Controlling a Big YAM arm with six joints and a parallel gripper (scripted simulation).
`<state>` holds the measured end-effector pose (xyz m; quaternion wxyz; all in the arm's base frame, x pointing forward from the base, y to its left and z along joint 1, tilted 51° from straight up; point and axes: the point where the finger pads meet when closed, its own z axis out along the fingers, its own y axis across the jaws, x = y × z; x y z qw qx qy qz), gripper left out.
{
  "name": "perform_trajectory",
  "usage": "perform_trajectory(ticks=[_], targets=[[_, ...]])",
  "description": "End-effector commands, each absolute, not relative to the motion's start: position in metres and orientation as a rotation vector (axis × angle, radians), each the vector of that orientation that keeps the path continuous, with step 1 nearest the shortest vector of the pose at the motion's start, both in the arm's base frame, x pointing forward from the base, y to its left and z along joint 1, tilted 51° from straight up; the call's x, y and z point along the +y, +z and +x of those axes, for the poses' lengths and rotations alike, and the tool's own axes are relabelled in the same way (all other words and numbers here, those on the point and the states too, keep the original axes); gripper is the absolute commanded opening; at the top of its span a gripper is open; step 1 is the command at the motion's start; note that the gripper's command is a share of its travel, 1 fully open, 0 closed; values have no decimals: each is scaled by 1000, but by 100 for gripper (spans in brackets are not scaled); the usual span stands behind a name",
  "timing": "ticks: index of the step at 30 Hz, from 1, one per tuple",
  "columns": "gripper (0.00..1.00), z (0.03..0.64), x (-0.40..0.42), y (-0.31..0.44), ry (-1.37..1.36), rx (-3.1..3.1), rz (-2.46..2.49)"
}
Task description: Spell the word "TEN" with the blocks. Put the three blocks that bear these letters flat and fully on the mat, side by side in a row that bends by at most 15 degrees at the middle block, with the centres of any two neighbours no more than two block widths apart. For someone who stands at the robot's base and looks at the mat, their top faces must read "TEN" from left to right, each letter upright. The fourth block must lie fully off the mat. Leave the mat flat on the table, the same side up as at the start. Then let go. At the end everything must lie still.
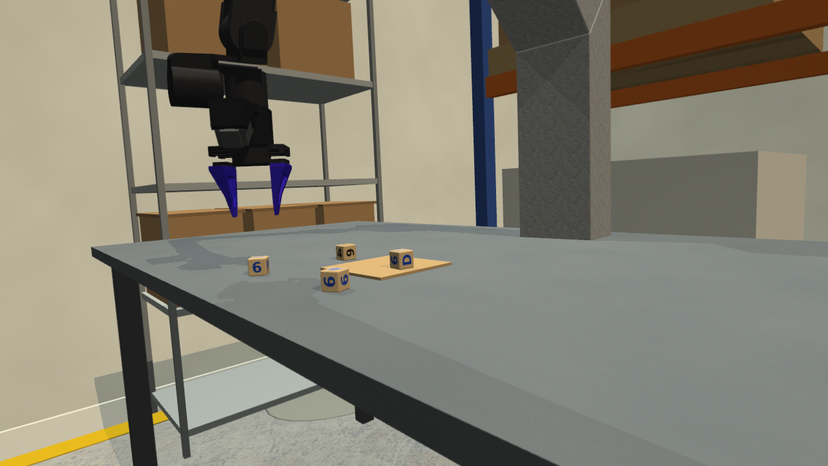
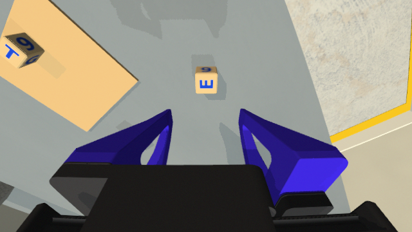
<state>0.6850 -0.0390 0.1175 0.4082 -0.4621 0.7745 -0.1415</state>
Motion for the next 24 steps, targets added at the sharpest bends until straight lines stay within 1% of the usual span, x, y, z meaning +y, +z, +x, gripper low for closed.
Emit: perform_trajectory(ticks=[1,24], targets=[[60,693,-40,120,-357,1945,-1148],[60,713,-28,105,-354,1937,-1157]])
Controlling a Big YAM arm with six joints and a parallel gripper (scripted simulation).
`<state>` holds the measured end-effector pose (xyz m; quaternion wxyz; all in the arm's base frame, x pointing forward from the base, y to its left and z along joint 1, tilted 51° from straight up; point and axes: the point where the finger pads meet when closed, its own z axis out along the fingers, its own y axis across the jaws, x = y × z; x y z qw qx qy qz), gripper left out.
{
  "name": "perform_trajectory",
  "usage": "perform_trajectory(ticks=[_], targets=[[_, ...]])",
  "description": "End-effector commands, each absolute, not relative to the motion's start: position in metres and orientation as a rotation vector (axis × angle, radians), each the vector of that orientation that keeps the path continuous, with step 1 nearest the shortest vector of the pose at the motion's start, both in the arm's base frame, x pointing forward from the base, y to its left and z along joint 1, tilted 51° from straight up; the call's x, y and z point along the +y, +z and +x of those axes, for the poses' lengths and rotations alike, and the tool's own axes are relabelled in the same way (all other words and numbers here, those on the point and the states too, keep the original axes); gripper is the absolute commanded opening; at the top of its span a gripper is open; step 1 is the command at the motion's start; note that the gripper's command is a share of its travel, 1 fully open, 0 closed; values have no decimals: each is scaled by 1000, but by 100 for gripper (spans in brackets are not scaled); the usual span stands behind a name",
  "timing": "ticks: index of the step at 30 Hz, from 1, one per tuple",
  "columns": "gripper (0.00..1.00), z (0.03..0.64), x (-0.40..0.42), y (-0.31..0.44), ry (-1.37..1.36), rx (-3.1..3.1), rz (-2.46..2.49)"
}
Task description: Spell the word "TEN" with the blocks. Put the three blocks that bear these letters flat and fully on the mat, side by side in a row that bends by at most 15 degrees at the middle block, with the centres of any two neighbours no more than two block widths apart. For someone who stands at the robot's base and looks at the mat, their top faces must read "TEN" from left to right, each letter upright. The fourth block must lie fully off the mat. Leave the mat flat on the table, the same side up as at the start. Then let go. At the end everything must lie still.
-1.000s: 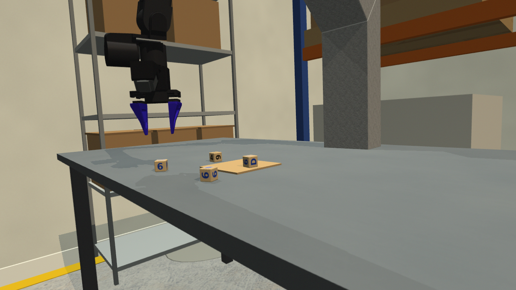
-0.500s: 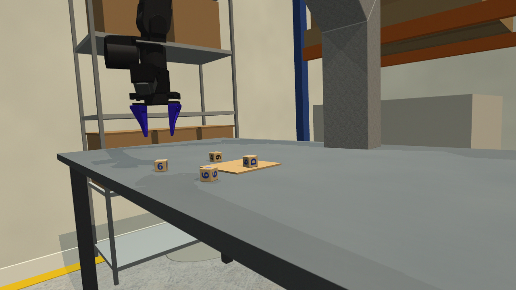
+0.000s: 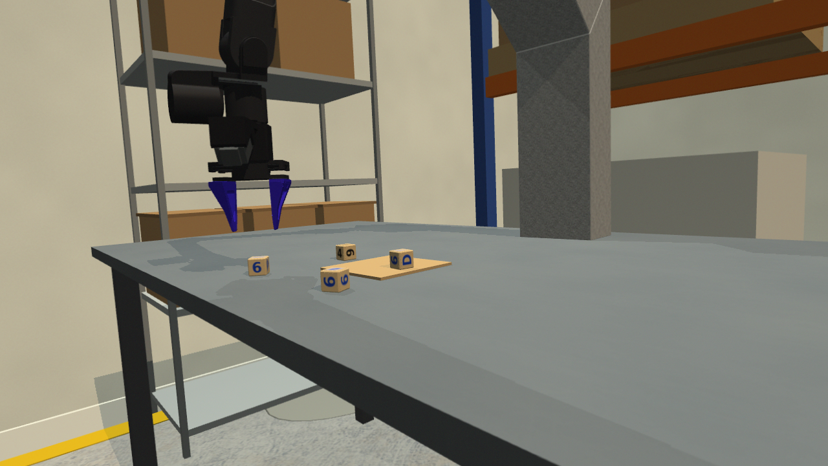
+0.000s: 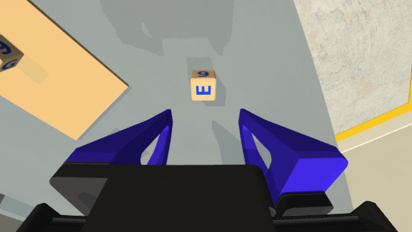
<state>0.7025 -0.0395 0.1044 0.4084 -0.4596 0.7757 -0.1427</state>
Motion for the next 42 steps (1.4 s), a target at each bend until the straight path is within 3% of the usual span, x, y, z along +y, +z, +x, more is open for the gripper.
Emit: perform_trajectory(ticks=[1,42], targets=[[60,714,-28,104,-354,1936,-1156],[60,732,-23,88,-353,1938,-1159]])
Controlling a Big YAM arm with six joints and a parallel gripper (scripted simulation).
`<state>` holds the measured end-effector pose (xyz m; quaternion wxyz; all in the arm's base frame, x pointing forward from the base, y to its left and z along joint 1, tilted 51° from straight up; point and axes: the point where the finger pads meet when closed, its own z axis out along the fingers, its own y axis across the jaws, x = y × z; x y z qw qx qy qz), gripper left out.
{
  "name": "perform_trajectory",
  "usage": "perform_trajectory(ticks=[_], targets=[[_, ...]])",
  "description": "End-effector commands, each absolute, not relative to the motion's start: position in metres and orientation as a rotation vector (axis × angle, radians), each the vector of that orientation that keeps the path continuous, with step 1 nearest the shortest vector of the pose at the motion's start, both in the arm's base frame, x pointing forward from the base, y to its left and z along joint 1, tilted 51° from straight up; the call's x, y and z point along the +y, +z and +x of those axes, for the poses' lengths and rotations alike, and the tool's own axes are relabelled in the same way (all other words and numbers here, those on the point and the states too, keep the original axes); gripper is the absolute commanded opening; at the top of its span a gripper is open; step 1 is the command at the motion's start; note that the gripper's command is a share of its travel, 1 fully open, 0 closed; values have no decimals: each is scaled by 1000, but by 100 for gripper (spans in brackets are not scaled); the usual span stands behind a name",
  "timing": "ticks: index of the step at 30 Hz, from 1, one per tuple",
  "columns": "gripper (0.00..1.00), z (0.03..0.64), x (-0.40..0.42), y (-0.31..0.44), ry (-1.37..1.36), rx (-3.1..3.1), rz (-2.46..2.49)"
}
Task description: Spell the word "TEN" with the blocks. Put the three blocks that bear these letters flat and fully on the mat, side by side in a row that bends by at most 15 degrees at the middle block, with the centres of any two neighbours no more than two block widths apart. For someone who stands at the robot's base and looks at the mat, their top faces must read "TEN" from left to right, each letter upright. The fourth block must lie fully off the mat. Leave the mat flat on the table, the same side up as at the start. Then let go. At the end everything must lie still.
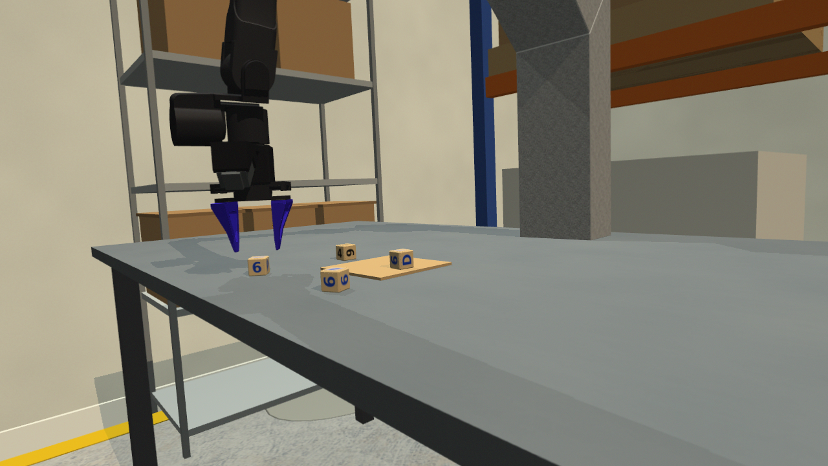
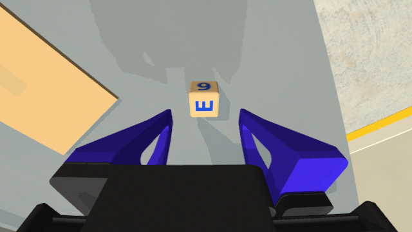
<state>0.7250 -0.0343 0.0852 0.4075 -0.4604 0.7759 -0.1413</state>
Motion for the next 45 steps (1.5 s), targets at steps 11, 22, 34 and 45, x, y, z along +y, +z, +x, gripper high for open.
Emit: perform_trajectory(ticks=[11,22,34,45], targets=[[60,732,-23,88,-353,1938,-1159],[60,731,-21,94,-356,1934,-1155],[60,731,-20,98,-359,1929,-1156],[60,731,-20,98,-359,1928,-1156]])
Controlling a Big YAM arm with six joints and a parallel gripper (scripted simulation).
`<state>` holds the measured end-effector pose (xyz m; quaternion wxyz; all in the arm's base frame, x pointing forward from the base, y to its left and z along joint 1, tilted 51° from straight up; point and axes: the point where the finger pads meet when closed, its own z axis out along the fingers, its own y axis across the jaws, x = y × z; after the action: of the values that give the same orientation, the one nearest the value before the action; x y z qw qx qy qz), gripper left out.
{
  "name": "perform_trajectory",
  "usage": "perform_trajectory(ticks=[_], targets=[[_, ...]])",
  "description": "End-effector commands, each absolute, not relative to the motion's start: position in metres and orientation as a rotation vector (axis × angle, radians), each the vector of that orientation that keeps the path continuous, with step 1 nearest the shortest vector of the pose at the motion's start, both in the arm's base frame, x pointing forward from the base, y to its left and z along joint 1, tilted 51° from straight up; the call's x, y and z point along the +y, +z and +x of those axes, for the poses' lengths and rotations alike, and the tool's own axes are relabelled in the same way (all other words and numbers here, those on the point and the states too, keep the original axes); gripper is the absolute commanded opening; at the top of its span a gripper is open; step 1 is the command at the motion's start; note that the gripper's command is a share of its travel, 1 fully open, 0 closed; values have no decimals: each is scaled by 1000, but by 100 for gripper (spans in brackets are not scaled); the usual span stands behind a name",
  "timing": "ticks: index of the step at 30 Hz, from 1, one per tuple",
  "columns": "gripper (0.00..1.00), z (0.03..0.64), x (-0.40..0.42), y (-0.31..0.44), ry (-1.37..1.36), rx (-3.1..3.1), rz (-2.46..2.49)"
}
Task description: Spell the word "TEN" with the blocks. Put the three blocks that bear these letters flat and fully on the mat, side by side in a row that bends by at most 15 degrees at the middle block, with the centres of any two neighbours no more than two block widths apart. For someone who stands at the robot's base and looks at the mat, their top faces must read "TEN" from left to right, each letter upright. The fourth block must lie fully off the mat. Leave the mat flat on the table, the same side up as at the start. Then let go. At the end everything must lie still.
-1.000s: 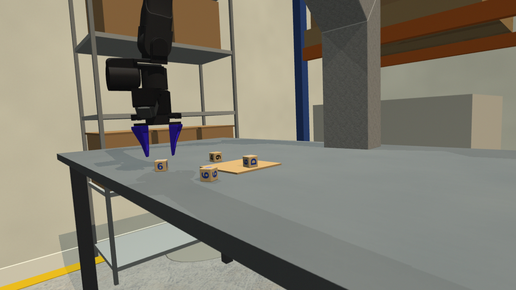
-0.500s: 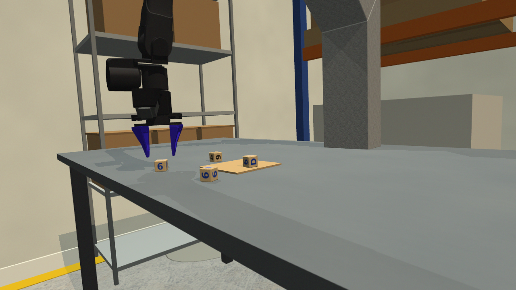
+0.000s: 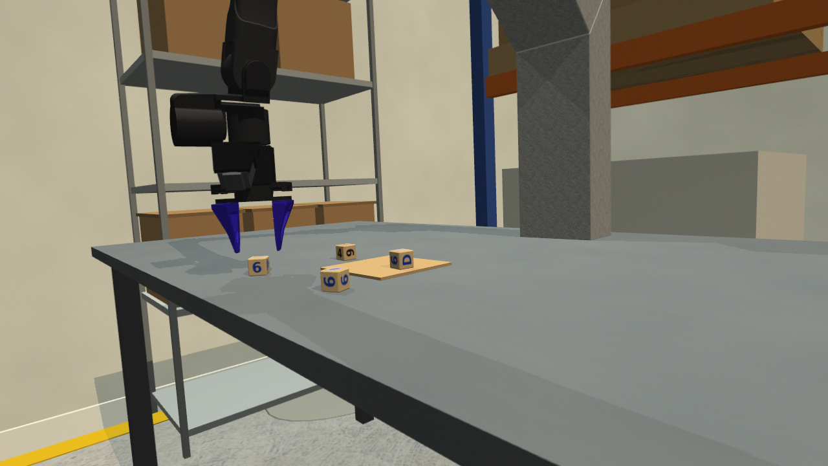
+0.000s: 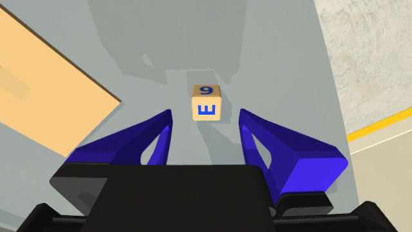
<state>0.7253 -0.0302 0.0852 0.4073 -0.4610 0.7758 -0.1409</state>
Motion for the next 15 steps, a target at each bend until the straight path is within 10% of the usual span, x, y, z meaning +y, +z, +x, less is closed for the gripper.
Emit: perform_trajectory(ticks=[1,15], targets=[[60,731,-20,98,-359,1928,-1156],[60,737,-19,86,-354,1937,-1157]])
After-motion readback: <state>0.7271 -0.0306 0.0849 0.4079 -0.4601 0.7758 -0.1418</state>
